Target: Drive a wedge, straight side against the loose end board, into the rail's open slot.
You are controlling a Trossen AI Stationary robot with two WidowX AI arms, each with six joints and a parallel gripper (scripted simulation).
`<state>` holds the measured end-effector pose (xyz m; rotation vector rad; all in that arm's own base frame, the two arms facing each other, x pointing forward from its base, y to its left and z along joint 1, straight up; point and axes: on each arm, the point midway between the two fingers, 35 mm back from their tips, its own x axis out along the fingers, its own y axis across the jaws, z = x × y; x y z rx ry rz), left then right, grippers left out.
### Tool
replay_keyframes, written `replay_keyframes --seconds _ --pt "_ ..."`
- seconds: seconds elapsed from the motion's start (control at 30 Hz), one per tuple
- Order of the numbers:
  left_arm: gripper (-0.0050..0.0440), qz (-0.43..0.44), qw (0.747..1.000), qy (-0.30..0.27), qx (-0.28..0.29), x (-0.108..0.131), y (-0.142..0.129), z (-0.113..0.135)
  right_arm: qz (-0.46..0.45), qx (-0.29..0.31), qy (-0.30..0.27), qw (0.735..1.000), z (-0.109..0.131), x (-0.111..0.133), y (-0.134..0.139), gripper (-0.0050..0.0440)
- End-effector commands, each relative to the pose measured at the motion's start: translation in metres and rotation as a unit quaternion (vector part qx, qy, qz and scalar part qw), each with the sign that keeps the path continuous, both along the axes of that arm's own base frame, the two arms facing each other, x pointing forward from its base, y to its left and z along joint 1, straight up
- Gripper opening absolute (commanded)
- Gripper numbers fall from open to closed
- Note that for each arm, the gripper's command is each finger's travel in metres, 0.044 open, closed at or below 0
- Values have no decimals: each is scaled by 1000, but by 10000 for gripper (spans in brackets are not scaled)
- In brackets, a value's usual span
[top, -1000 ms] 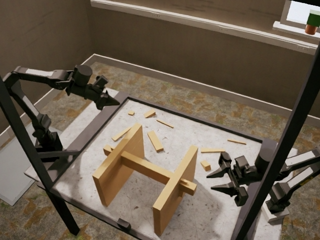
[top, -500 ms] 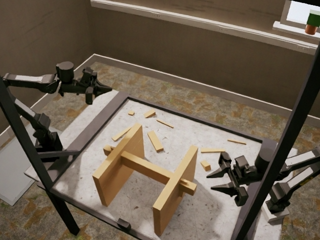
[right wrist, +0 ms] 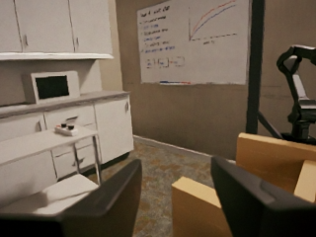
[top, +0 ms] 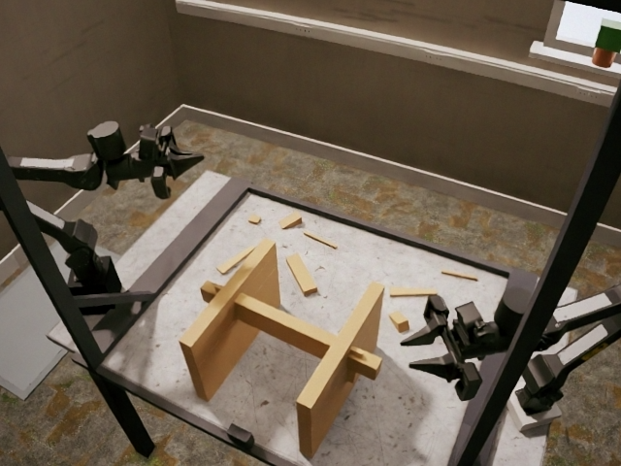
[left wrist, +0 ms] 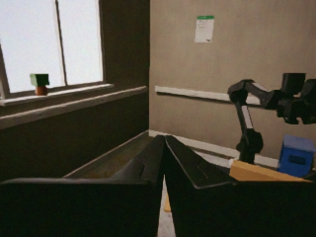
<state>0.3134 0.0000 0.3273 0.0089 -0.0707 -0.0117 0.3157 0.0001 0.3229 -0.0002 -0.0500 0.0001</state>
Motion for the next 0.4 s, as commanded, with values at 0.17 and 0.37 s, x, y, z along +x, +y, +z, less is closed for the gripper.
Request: replay_keyframes --seconds 0.17,0.37 --pt "-50 1 1000 8 -9 3 0 -5 -1 1 -11 1000 11 -1 -1 200" --pt "-50 1 1000 8 -9 3 0 -5 -1 1 -11 1000 11 -1 -1 200"
